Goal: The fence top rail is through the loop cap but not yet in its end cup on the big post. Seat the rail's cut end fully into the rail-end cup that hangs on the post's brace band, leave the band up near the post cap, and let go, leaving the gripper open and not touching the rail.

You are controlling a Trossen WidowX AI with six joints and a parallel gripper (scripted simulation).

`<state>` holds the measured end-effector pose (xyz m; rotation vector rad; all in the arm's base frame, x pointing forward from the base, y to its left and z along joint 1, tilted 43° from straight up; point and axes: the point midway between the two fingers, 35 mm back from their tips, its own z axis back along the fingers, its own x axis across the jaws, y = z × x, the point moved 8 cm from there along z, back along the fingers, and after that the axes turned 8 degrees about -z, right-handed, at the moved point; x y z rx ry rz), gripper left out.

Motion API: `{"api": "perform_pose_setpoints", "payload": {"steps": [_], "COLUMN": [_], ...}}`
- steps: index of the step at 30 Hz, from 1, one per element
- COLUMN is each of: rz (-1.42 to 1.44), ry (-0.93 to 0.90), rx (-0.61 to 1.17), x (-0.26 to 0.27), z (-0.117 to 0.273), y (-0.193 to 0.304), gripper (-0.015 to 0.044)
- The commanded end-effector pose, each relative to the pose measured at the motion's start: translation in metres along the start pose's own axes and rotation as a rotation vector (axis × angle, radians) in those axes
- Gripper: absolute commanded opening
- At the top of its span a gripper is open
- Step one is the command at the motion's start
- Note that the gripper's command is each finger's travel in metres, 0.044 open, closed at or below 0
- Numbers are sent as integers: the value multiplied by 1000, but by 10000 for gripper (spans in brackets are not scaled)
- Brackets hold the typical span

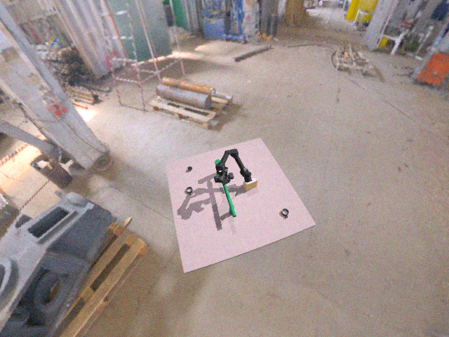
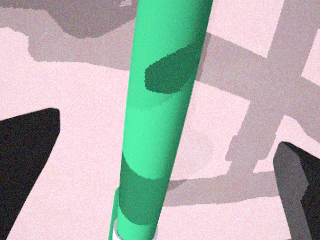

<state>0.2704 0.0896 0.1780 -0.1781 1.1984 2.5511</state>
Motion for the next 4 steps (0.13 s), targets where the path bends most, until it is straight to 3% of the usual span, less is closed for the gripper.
{"api": "perform_pose_setpoints", "payload": {"steps": [1, 4], "rz": [7, 7], "ry": [-4, -4], "rx": [-1, -1], "x": [0, 0], "z": [0, 0], "y": [0, 0], "gripper": [440, 440]}}
